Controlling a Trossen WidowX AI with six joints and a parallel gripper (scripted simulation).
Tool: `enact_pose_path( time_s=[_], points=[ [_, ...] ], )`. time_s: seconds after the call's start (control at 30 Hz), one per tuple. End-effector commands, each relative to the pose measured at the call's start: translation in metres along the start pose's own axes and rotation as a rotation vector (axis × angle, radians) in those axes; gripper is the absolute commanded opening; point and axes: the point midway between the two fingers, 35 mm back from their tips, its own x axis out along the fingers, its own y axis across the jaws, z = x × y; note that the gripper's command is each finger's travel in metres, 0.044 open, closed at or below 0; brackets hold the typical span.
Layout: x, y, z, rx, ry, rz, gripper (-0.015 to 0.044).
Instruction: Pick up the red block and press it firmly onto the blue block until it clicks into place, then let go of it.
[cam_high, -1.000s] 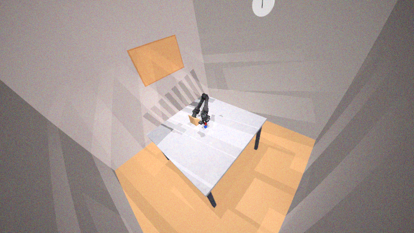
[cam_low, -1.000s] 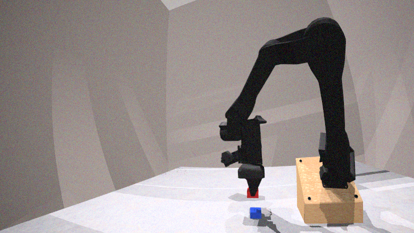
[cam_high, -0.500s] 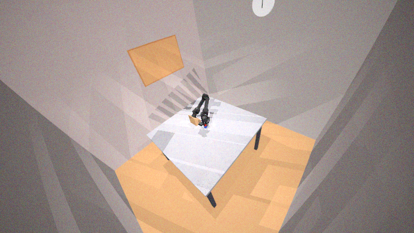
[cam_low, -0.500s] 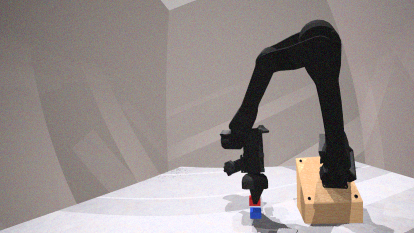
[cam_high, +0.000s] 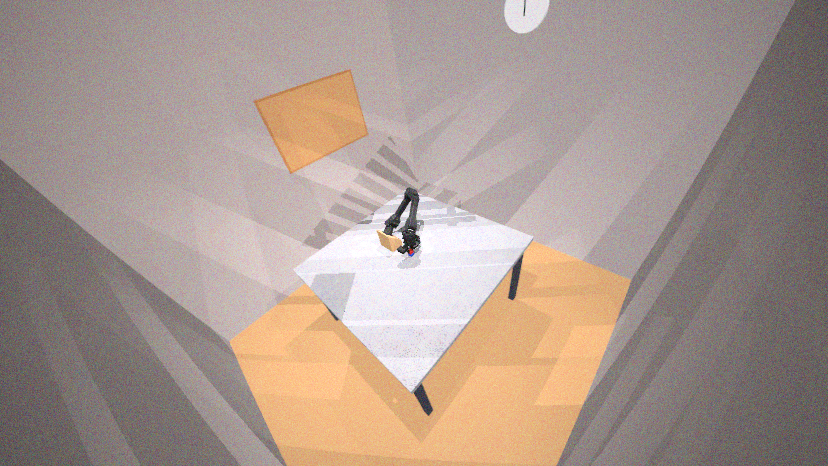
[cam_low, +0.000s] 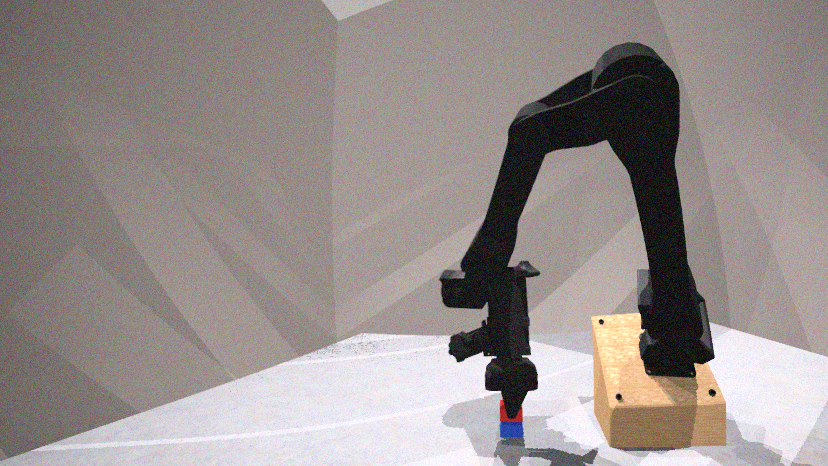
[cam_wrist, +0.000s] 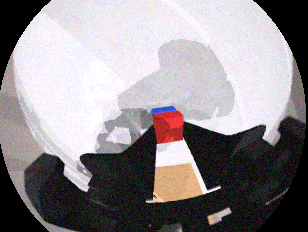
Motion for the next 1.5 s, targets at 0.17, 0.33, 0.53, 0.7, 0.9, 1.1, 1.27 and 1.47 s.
enact_pose_path(
  time_s=[0.17, 0.33, 0.53, 0.7, 0.9, 1.1, 1.27, 1.47],
  points=[
    [0.0038, 0.0012, -0.0001, 0.004, -0.001, 0.006, 0.0],
    [0.0044, 0.0013, 0.0, 0.004, -0.001, 0.005, 0.0],
    [0.0048, 0.0013, -0.0001, 0.004, -0.001, 0.005, 0.0],
    [0.0049, 0.0013, -0.0002, 0.004, -0.001, 0.005, 0.0],
    [0.005, 0.0013, -0.0002, 0.004, -0.001, 0.005, 0.0],
    [0.0077, 0.0012, -0.0002, 0.004, -0.001, 0.005, 0.0],
    [0.0052, 0.0007, -0.0001, 0.003, 0.0, 0.001, 0.0],
    [0.0052, 0.0007, -0.0001, 0.003, 0.0, 0.001, 0.0105]
  ],
)
